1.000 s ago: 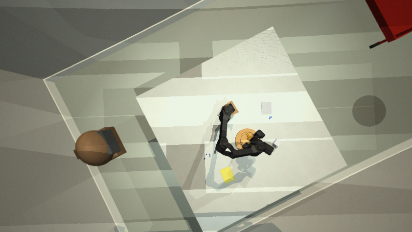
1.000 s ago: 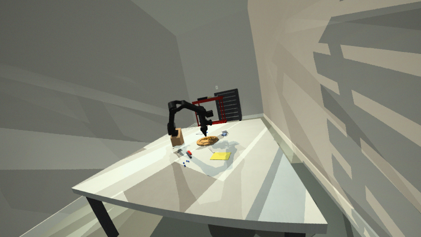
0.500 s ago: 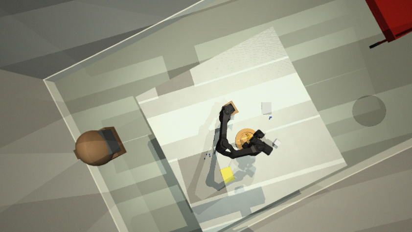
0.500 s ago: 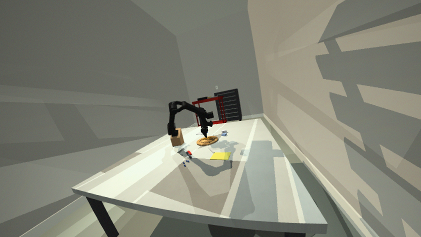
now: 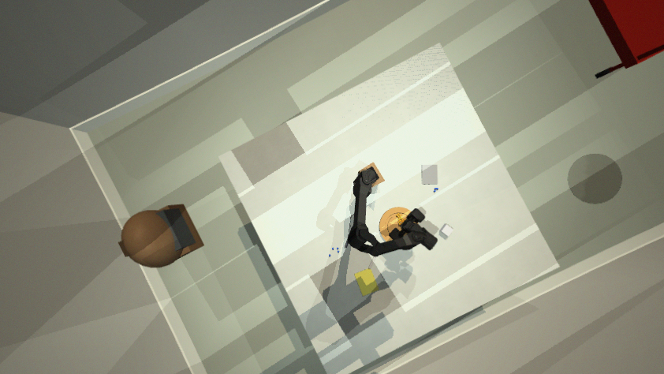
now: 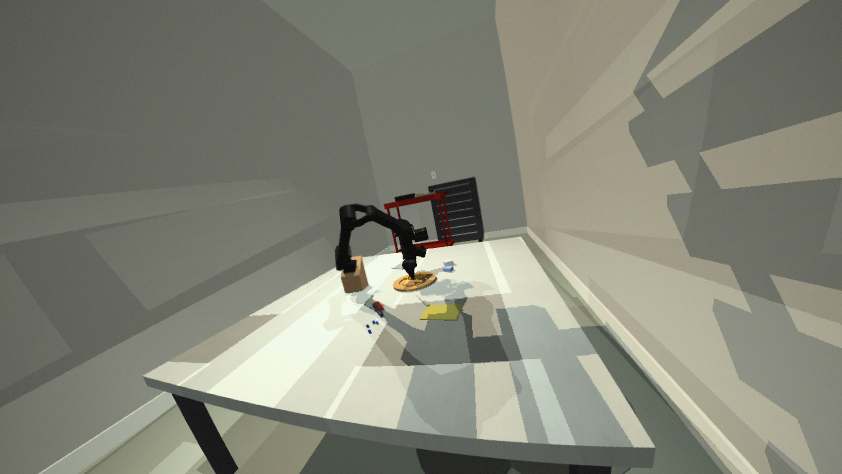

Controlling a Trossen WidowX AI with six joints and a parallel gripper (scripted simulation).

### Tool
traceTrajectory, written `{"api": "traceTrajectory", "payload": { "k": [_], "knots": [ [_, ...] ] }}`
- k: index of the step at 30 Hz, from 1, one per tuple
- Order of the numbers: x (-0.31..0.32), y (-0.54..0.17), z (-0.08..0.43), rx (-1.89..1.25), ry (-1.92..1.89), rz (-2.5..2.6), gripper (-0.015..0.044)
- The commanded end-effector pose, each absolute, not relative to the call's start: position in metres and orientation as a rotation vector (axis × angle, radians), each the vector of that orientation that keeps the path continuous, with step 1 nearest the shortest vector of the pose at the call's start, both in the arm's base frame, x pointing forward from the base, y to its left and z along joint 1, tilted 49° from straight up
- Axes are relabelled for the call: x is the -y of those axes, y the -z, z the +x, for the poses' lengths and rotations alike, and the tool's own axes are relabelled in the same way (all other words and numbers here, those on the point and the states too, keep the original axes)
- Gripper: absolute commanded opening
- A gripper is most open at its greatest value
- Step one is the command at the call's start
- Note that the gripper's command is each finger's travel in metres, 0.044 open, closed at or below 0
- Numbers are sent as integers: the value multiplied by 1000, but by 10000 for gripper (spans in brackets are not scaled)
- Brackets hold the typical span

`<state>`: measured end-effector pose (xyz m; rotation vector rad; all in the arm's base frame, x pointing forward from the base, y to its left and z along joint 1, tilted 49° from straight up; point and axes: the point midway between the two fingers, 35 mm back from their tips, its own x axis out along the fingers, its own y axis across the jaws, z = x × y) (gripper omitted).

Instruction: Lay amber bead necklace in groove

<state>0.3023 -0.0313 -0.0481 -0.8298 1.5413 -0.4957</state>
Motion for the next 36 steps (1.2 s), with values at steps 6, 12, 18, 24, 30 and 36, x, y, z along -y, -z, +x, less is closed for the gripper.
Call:
{"api": "traceTrajectory", "payload": {
  "k": [6, 12, 18, 24, 30, 36],
  "knots": [
    [31, 48, 303, -1540, 496, -829, 144],
    [31, 48, 303, -1540, 496, -829, 0],
    [31, 48, 303, -1540, 496, -829, 0],
    [31, 48, 303, -1540, 496, -829, 0],
    [31, 48, 303, -1540, 496, -829, 0],
    [31, 48, 303, -1540, 496, -829, 0]
  ]
}}
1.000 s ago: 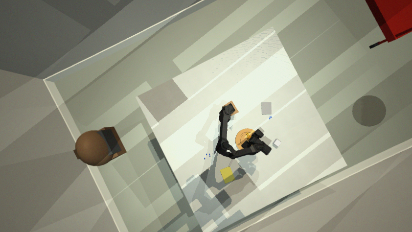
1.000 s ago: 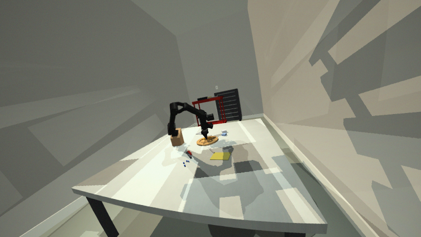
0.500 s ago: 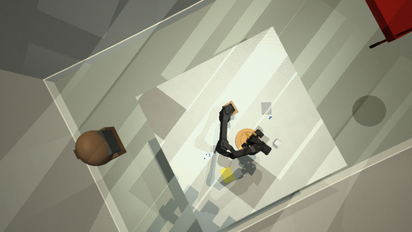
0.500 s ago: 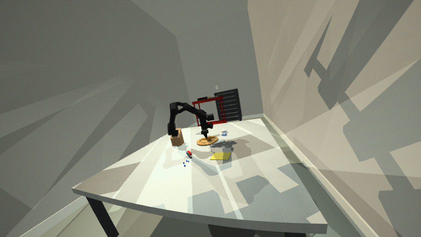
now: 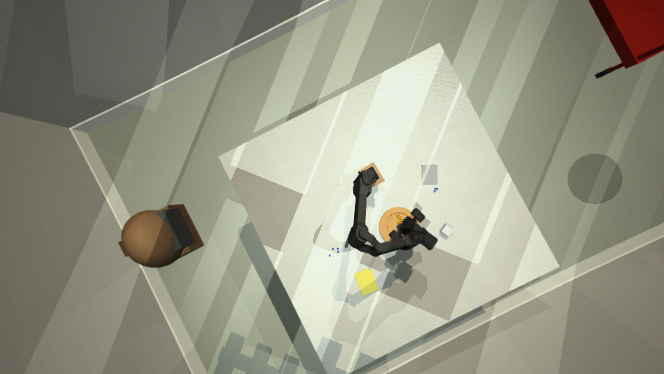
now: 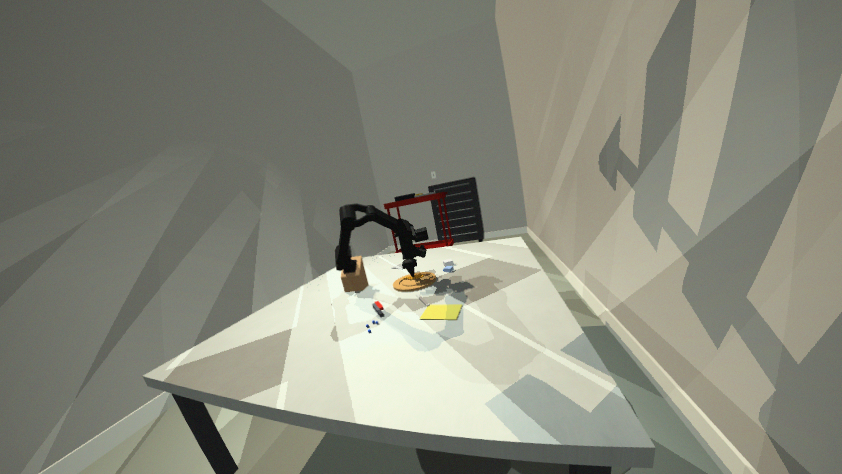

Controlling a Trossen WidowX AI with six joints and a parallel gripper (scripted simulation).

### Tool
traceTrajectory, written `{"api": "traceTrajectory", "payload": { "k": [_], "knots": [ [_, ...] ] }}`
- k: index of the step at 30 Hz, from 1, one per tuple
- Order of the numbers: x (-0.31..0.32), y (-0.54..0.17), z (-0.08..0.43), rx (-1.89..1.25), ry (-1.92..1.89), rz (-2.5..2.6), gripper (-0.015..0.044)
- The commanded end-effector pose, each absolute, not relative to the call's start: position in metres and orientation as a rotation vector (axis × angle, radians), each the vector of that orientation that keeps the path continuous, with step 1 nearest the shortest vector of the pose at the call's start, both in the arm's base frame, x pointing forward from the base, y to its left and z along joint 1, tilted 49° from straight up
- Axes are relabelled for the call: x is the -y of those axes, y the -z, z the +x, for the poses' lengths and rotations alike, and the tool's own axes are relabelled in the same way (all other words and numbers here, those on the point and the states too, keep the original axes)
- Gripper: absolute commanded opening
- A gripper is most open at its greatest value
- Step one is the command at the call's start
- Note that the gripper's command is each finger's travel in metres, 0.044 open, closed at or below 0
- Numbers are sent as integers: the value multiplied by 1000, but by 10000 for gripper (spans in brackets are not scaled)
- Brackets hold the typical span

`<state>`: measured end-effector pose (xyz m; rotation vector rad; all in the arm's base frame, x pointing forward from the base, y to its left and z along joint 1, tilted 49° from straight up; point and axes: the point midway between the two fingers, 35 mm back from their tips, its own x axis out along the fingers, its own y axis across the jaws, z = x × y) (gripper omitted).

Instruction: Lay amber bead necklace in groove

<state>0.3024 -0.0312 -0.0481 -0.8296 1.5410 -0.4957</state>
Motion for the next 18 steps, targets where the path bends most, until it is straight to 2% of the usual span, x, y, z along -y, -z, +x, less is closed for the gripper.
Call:
{"api": "traceTrajectory", "payload": {
  "k": [1, 10, 18],
  "knots": [
    [31, 48, 303, -1540, 496, -829, 0],
    [27, 44, 300, -1540, 497, -837, 0],
    [33, 38, 277, -1541, 496, -838, 0]
  ]
}}
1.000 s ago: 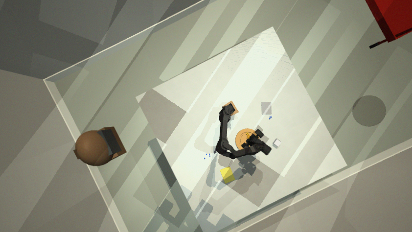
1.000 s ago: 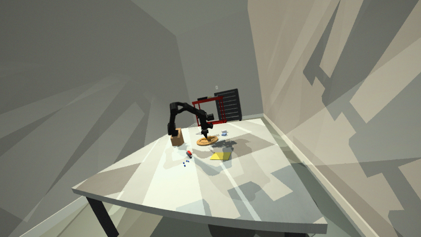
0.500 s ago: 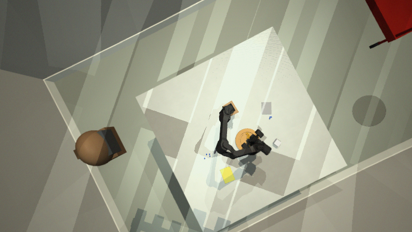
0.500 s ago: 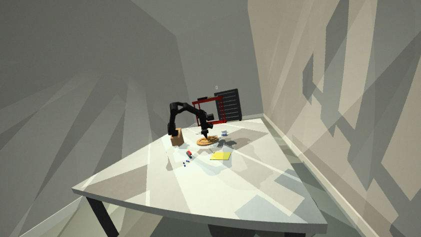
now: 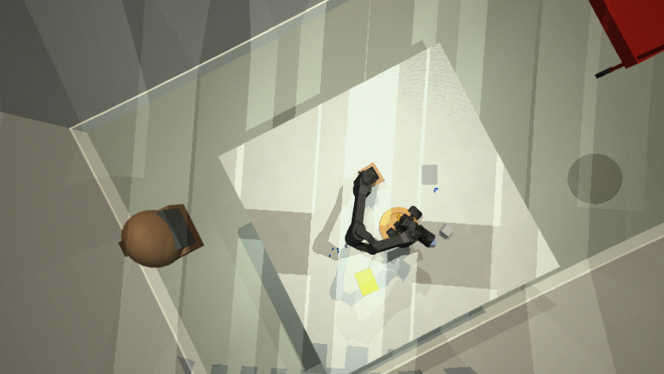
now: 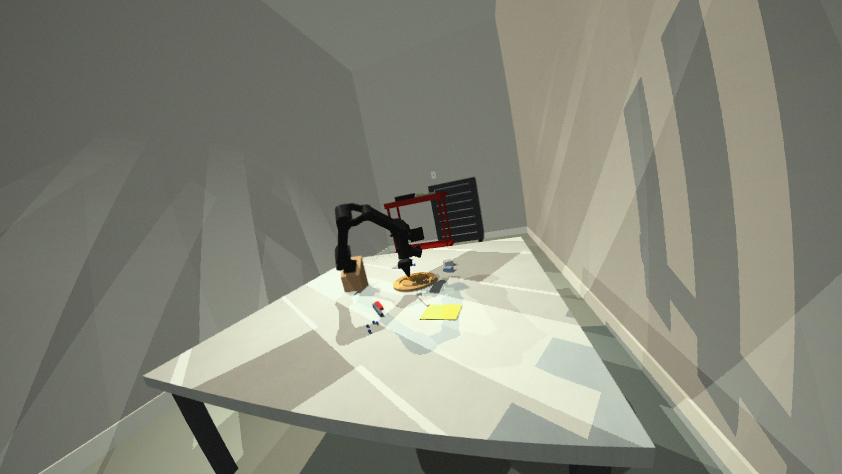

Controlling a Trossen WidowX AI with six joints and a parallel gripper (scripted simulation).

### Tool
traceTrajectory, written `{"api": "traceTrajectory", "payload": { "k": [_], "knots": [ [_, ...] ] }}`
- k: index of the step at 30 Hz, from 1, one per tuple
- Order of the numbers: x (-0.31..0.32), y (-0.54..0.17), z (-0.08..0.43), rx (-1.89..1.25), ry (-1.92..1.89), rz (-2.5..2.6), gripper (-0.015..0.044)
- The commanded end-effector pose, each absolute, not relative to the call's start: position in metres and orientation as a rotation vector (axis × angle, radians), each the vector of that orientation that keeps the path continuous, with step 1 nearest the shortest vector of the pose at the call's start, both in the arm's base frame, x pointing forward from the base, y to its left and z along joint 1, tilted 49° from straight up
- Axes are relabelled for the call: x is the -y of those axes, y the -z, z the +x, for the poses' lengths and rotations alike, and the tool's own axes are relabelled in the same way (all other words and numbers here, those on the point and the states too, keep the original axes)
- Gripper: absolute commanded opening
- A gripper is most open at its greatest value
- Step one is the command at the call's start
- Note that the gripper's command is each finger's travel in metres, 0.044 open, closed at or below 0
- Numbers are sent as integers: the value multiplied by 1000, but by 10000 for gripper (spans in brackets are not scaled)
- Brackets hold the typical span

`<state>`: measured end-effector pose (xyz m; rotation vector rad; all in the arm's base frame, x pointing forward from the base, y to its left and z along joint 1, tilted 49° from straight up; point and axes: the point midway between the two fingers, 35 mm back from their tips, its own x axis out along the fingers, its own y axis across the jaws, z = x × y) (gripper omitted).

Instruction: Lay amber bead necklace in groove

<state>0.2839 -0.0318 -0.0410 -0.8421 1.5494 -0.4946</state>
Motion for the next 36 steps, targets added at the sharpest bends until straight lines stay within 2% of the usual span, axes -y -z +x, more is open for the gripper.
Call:
{"api": "traceTrajectory", "payload": {
  "k": [1, 17, 33, 34, 36],
  "knots": [
    [34, 37, 274, -1541, 496, -838, 0],
    [42, 43, 269, -1542, 497, -839, 0],
    [36, 37, 270, -1540, 495, -838, 420],
    [39, 40, 270, -1542, 495, -838, 440],
    [36, 38, 270, -1542, 496, -838, 440]
  ]
}}
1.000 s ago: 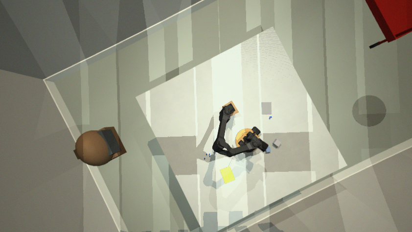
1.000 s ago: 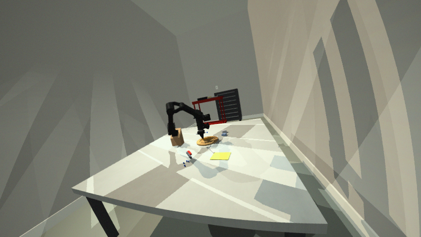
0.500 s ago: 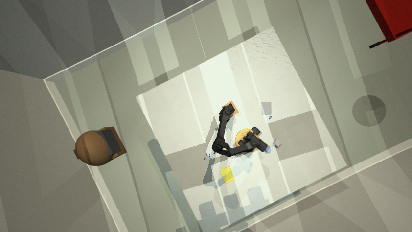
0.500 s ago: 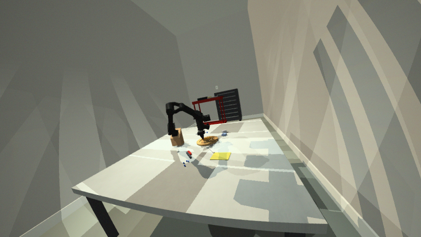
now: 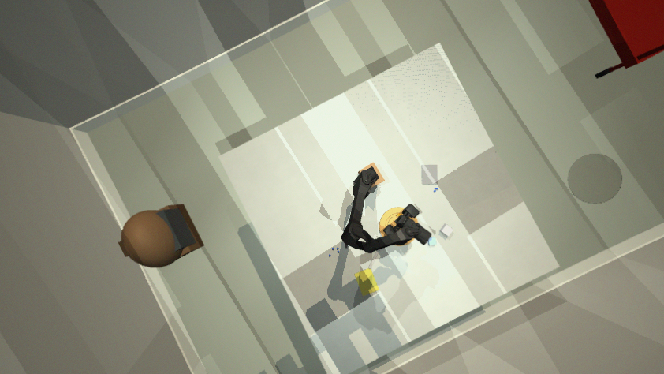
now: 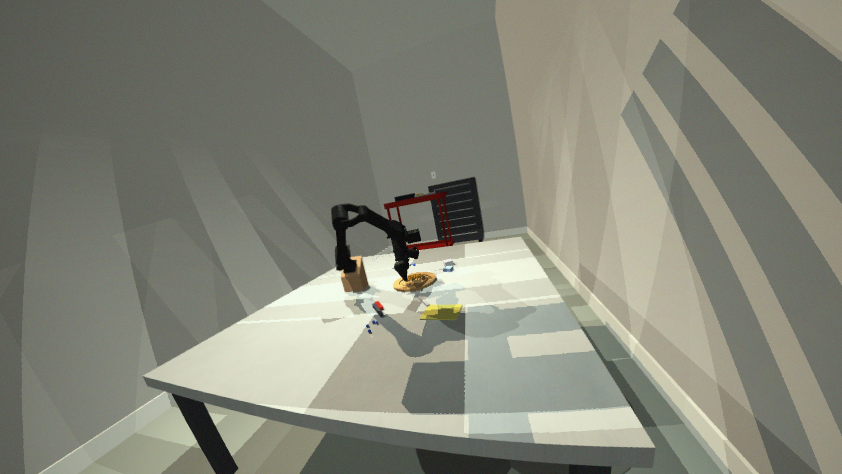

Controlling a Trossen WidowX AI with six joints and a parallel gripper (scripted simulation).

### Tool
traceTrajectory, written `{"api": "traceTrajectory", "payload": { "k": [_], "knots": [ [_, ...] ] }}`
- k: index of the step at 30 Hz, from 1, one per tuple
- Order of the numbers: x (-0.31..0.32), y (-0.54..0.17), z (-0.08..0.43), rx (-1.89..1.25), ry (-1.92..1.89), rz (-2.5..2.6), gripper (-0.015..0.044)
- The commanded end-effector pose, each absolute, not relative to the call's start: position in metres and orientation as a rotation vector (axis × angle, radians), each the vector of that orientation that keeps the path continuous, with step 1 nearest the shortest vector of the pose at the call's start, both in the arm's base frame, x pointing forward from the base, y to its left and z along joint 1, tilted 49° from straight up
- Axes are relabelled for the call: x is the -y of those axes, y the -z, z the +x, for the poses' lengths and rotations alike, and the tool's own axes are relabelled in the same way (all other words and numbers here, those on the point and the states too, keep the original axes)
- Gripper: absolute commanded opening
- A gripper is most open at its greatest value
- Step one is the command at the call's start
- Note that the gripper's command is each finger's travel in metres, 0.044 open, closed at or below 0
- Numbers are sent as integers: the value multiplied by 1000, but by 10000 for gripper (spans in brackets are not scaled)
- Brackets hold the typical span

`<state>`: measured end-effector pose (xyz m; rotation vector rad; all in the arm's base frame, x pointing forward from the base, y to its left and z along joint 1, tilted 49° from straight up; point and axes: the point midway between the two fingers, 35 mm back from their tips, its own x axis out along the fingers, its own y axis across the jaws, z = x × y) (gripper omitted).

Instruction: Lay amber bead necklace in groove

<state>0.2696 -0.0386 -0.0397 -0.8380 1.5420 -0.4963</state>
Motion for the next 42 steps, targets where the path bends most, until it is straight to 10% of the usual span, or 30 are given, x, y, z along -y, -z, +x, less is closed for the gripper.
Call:
{"api": "traceTrajectory", "payload": {
  "k": [1, 27, 39, 42],
  "knots": [
    [35, 37, 269, -1542, 496, -839, 440],
    [35, 36, 269, -1541, 496, -839, 440],
    [5, 31, 340, -1238, 951, -300, 125],
    [3, 31, 344, -1216, 977, -266, 120]
  ]
}}
